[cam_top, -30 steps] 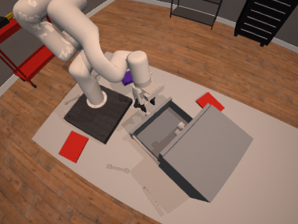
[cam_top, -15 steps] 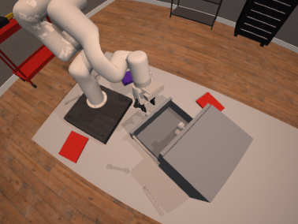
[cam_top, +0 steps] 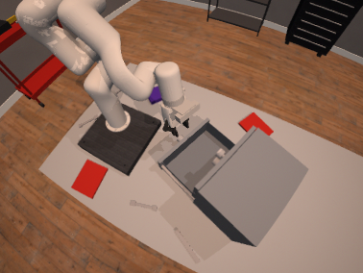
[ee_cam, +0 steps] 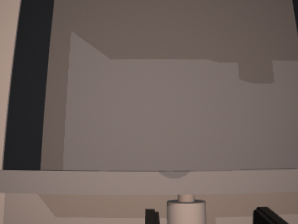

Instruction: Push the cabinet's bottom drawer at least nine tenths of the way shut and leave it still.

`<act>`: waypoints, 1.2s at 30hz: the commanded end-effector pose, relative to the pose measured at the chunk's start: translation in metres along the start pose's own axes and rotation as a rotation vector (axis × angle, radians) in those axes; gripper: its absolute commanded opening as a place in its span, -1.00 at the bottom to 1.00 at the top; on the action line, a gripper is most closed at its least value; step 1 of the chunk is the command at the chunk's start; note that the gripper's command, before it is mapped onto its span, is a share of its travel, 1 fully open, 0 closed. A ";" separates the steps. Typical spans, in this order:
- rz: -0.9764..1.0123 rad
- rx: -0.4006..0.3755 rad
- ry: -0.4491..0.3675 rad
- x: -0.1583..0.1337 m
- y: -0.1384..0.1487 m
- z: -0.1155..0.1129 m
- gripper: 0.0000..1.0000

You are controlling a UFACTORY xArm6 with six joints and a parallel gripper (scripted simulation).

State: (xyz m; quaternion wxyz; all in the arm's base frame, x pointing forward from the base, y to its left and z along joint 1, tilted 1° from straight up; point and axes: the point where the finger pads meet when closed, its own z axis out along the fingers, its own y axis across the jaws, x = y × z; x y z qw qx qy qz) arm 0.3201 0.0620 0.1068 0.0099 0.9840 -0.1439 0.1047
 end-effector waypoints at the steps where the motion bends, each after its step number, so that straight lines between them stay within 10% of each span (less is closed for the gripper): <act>1: 0.000 0.002 0.003 0.001 -0.001 0.000 0.20; 36: 0.001 0.000 0.004 -0.006 0.000 0.035 0.20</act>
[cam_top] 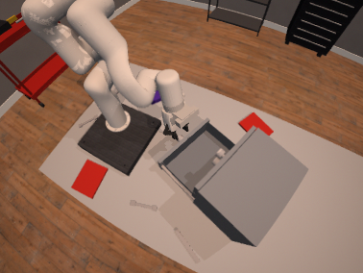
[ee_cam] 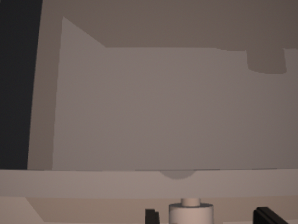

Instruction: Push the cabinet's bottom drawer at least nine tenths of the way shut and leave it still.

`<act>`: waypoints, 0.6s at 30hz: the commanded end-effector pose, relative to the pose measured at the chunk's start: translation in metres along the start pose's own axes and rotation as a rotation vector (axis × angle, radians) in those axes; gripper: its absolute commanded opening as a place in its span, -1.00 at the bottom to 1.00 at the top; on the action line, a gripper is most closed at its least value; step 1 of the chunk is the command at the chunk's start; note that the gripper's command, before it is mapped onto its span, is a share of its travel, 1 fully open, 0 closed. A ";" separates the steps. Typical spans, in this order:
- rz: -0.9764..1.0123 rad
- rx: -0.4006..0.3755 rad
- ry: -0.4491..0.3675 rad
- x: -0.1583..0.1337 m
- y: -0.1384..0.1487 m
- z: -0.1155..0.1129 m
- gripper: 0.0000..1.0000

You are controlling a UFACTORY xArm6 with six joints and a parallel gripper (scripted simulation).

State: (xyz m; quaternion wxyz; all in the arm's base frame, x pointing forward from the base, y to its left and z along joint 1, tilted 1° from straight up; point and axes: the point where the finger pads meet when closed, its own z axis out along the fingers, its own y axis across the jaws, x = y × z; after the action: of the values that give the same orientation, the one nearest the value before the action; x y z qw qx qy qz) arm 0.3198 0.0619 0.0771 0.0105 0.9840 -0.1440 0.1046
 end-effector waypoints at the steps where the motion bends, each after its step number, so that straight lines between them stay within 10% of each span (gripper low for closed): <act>1: 0.000 0.001 0.004 0.000 -0.001 0.007 0.20; 18: 0.000 0.001 0.004 -0.002 -0.001 0.017 0.20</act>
State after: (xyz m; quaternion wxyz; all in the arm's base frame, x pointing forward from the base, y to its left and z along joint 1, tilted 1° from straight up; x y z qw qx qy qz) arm 0.3202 0.0618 0.0610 0.0106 0.9839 -0.1441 0.1048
